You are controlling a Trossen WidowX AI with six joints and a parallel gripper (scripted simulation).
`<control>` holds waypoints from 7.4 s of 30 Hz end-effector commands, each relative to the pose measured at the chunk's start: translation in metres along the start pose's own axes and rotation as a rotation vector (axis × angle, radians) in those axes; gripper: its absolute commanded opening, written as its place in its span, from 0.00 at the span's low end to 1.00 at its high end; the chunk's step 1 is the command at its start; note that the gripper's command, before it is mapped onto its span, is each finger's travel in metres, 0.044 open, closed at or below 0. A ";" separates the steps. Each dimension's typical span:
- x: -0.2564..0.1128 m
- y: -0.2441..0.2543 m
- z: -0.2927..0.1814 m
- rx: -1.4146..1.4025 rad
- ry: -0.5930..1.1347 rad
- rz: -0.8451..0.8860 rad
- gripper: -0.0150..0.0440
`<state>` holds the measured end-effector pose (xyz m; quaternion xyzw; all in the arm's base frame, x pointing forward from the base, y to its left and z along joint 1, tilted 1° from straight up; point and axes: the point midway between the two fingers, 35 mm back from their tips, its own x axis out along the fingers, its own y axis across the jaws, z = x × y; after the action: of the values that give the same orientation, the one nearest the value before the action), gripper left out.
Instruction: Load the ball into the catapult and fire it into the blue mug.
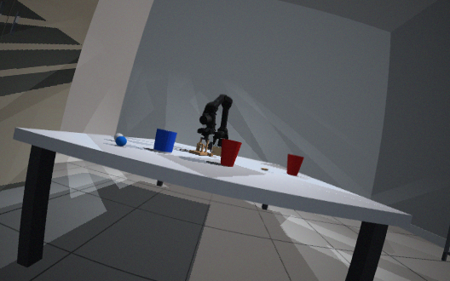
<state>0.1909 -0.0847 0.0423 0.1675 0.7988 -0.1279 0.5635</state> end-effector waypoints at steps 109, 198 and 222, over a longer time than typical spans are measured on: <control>-0.181 0.063 0.160 -0.545 -0.619 -0.237 0.25; 0.021 0.076 0.006 -1.344 0.323 -0.842 0.25; 0.064 0.072 0.018 -1.344 0.324 -0.842 0.25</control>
<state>0.2193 -0.0164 -0.0151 -0.5033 0.7719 0.2018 0.3319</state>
